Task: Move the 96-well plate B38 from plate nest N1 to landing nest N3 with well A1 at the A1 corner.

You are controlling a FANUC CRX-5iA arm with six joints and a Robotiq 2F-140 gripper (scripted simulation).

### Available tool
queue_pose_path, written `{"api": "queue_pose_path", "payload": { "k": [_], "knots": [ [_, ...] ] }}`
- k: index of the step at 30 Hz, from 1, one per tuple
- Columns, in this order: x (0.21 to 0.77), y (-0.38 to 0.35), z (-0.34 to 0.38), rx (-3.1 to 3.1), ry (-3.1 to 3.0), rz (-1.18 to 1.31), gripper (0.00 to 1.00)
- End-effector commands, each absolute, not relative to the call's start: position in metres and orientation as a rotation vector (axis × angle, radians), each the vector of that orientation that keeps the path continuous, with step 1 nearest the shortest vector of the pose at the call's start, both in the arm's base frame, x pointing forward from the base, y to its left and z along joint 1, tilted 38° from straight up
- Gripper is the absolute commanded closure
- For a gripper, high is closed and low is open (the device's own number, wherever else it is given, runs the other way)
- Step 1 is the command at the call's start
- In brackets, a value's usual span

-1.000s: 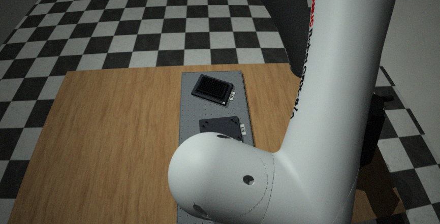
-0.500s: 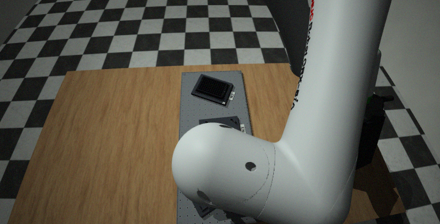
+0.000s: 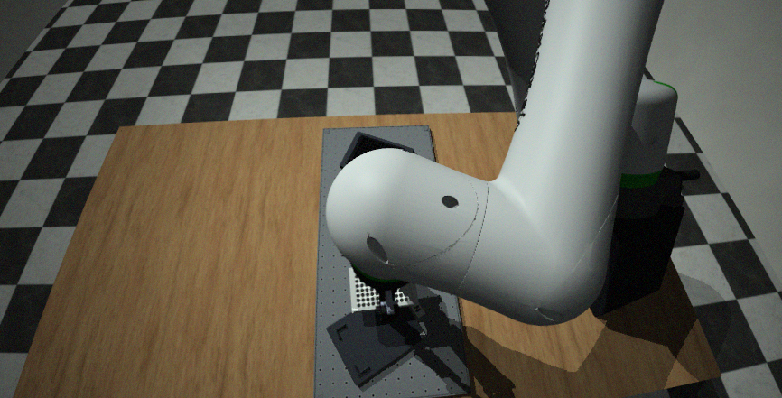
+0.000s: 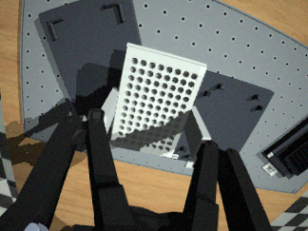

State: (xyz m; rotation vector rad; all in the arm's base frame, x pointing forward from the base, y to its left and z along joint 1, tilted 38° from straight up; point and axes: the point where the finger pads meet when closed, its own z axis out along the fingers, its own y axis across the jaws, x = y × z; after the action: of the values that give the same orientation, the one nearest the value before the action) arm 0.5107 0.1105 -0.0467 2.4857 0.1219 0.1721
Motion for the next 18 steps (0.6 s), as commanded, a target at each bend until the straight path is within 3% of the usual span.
{"api": "queue_pose_path", "payload": {
  "k": [1,18],
  "knots": [
    [0.504,0.085,-0.027,2.488,0.124,0.176,1.0],
    [0.486,0.017,0.02,2.488,0.124,0.176,1.0]
  ]
}}
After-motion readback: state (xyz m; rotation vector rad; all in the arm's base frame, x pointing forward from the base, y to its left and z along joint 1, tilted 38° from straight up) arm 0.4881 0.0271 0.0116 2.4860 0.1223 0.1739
